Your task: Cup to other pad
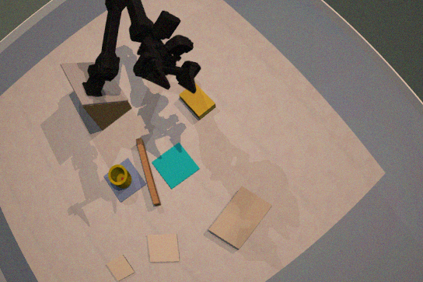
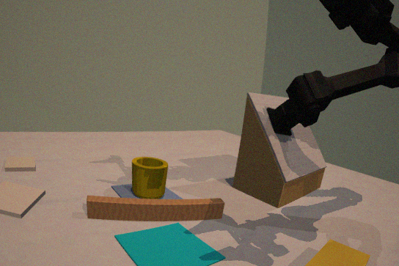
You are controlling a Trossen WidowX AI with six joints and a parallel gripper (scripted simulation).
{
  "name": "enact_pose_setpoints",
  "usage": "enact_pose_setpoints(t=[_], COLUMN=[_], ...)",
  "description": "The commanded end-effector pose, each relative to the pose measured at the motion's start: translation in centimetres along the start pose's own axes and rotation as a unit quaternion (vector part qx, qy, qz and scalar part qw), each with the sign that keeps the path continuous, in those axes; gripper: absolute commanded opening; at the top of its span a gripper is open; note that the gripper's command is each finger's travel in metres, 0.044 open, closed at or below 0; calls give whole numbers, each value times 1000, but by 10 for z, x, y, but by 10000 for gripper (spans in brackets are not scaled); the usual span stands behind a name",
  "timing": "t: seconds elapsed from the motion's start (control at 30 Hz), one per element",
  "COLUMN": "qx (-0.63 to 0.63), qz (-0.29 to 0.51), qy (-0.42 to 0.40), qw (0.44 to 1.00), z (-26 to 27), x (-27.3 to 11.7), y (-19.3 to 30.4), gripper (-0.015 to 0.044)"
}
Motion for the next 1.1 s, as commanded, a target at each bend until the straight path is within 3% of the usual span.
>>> enact_pose_setpoints(t=[0.0, 0.27, 0.47, 0.63, 0.93, 1.07], qx=[-5, -173, -244, -247, -142, -99], qz=[6, 242, 386, 452, 441, 416], qy=[-1, -86, -229, -369, -596, -640], qw=[1000, 951, 860, 774, 656, 639], z=[0, -17, -31, -41, -50, -49], x=[2, 55, 72, 70, 41, 37], y=[2, 83, 156, 215, 305, 324], gripper=[374, 167, 167, 167, 167, 167])
Point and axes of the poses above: the point midway between the two fingers, 35 mm back from their tips, its own x axis out along the fingers, its own z axis across the jaws, y = z × x, the point moved 10 cm from there along -x, back along the fingers, and after that the axes turned 1 degree about x, right-handed, at the moved point
